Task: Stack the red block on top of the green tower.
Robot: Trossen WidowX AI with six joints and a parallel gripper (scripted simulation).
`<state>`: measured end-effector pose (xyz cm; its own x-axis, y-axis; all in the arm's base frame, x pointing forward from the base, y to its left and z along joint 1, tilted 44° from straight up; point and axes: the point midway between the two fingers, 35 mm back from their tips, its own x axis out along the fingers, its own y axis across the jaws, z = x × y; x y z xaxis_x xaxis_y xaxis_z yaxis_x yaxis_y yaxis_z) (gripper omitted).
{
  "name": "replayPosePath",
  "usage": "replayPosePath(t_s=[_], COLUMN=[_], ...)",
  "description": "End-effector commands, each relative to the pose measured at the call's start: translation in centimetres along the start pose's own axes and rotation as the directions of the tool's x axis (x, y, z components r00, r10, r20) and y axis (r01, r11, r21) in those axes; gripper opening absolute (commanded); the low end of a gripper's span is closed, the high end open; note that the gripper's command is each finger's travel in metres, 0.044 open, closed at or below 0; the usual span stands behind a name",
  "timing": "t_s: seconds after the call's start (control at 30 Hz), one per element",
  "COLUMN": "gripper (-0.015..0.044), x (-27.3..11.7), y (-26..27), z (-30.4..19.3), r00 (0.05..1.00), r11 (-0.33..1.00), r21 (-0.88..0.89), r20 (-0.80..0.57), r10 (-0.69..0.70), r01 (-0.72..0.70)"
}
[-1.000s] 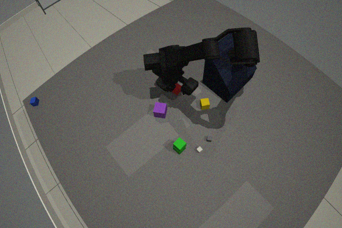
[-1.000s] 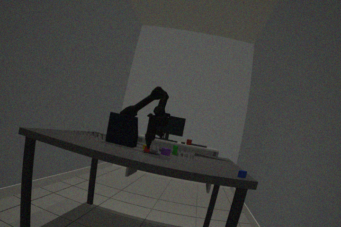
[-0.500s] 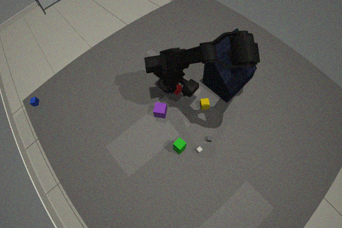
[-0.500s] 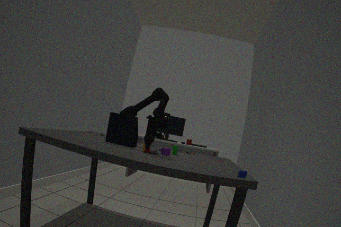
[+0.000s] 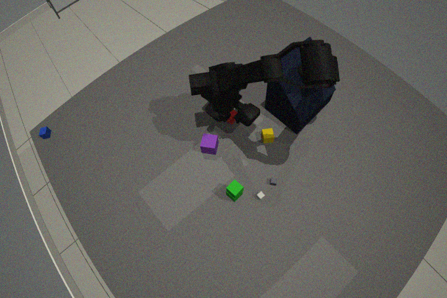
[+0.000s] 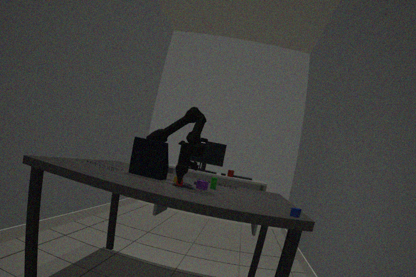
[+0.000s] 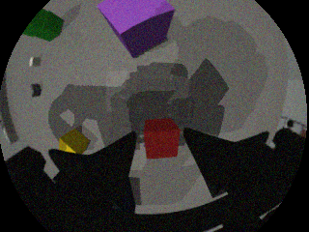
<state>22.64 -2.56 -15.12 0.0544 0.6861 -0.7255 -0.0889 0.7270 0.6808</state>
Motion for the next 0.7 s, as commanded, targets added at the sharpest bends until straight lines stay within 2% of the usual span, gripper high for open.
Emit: replayPosePath(t_s=[0.0, 0.07, 0.33, 0.47, 0.67], gripper=[0.0204, 0.0151, 0.0098, 0.0000, 0.0000], x=[0.0, 0.0, 0.0, -0.9, -3.9], y=[0.1, 0.1, 0.1, 0.0, -0.1], z=[-0.1, -0.1, -0.1, 0.0, 0.0], r00=[1.000, 1.000, 1.000, 1.000, 1.000], r11=[1.000, 1.000, 1.000, 1.000, 1.000], r21=[0.006, 0.006, 0.006, 0.006, 0.006], r20=[0.000, 0.000, 0.000, 0.000, -0.001], r10=[0.005, 0.005, 0.005, 0.004, 0.003], r01=[-0.005, -0.005, -0.005, -0.004, -0.003])
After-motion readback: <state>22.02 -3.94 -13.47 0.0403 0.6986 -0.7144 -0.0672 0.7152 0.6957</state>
